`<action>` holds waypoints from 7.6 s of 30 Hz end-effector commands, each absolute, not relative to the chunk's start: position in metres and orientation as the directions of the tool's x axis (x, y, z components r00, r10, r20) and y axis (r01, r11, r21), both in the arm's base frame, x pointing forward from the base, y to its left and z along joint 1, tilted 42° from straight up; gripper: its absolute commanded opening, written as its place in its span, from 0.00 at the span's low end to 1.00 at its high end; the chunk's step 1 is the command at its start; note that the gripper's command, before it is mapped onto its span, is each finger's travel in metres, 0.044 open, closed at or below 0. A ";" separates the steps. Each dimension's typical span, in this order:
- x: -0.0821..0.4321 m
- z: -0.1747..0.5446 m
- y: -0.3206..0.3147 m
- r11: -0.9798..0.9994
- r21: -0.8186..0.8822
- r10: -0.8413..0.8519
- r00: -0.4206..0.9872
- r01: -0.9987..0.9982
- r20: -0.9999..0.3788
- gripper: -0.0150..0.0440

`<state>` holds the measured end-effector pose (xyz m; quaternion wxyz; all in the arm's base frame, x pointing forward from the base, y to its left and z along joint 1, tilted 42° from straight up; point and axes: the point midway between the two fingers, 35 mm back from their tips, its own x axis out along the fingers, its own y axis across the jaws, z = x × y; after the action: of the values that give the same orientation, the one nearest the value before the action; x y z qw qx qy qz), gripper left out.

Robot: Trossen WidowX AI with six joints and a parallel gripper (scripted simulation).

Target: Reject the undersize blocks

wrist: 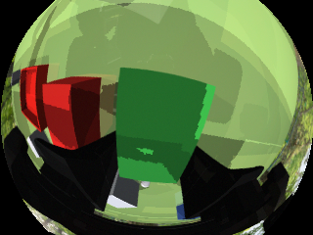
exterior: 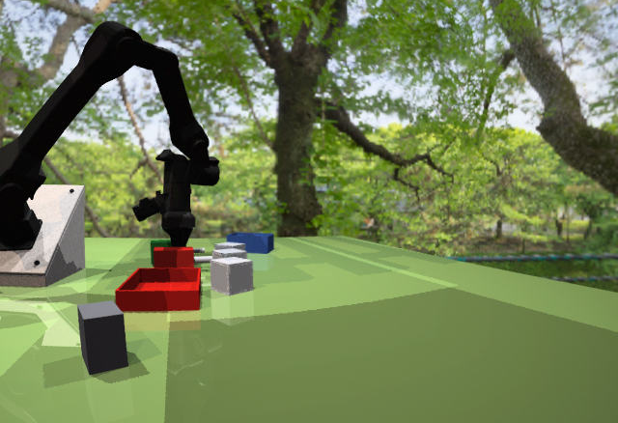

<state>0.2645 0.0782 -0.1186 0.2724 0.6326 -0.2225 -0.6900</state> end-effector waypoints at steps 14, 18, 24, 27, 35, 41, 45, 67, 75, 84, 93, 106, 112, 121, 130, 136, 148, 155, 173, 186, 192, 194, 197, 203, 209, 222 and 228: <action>0.264 -0.121 0.076 -0.752 0.652 -0.658 -0.052 0.094 -0.751 0.79; 0.269 -0.086 0.109 -0.752 0.651 -0.657 -0.049 0.098 -0.752 0.97; 0.270 -0.071 0.123 -0.752 0.650 -0.656 -0.033 0.104 -0.754 1.00; 0.276 -0.065 0.119 -0.753 0.654 -0.654 -0.033 -0.067 -0.756 0.87; 0.307 -0.036 0.093 -0.404 0.376 -0.644 -0.032 -0.834 -0.764 0.81; 0.326 -0.013 0.069 0.102 -0.044 -0.643 -0.032 -0.994 -0.766 0.81; 0.337 0.003 0.051 0.429 -0.326 -0.644 -0.032 -0.842 -0.765 0.81; 0.362 0.071 -0.030 0.550 -0.525 -0.664 -0.042 0.649 -0.747 0.81; 0.361 0.082 -0.042 0.363 -0.378 -0.668 -0.045 0.852 -0.743 0.81; 0.361 0.081 -0.043 0.363 -0.378 -0.668 -0.045 0.852 -0.743 0.81; 0.362 0.073 -0.050 0.363 -0.377 -0.668 -0.044 0.852 -0.743 0.81; 0.362 0.057 -0.065 0.364 -0.377 -0.668 -0.044 0.852 -0.743 0.81; 0.361 0.049 -0.071 0.363 -0.377 -0.668 -0.044 0.852 -0.743 0.81; 0.360 0.039 -0.082 0.363 -0.378 -0.669 -0.044 0.852 -0.742 0.81; 0.358 0.028 -0.092 0.362 -0.378 -0.670 -0.044 0.852 -0.741 0.81; 0.356 0.023 -0.097 0.362 -0.379 -0.671 -0.044 0.852 -0.740 0.81; 0.358 0.025 -0.094 0.362 -0.371 -0.666 -0.041 0.855 -0.745 0.57; 0.361 0.058 -0.064 0.363 -0.374 -0.666 -0.043 0.853 -0.745 0.29; 0.284 0.076 -0.029 0.202 -0.243 -0.667 -0.048 0.949 -0.743 0.25; 0.264 0.065 -0.035 0.152 -0.200 -0.667 -0.049 0.968 -0.743 0.25; 0.264 0.057 -0.043 0.152 -0.200 -0.667 -0.049 0.968 -0.743 0.25; 0.264 0.054 -0.045 0.152 -0.200 -0.667 -0.049 0.968 -0.743 0.25; 0.264 0.050 -0.049 0.152 -0.200 -0.667 -0.049 0.968 -0.743 0.25; 0.262 0.042 -0.056 0.152 -0.200 -0.668 -0.049 0.968 -0.742 0.25; 0.259 0.039 -0.061 0.137 -0.206 -0.665 -0.064 0.969 -0.744 0.34; 0.263 0.056 -0.044 0.145 -0.203 -0.665 -0.057 0.968 -0.744 0.92; 0.265 0.068 -0.032 0.159 -0.200 -0.670 -0.042 0.967 -0.741 1.00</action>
<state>0.2659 -0.0300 0.0698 0.6651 0.1996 0.3730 -0.6154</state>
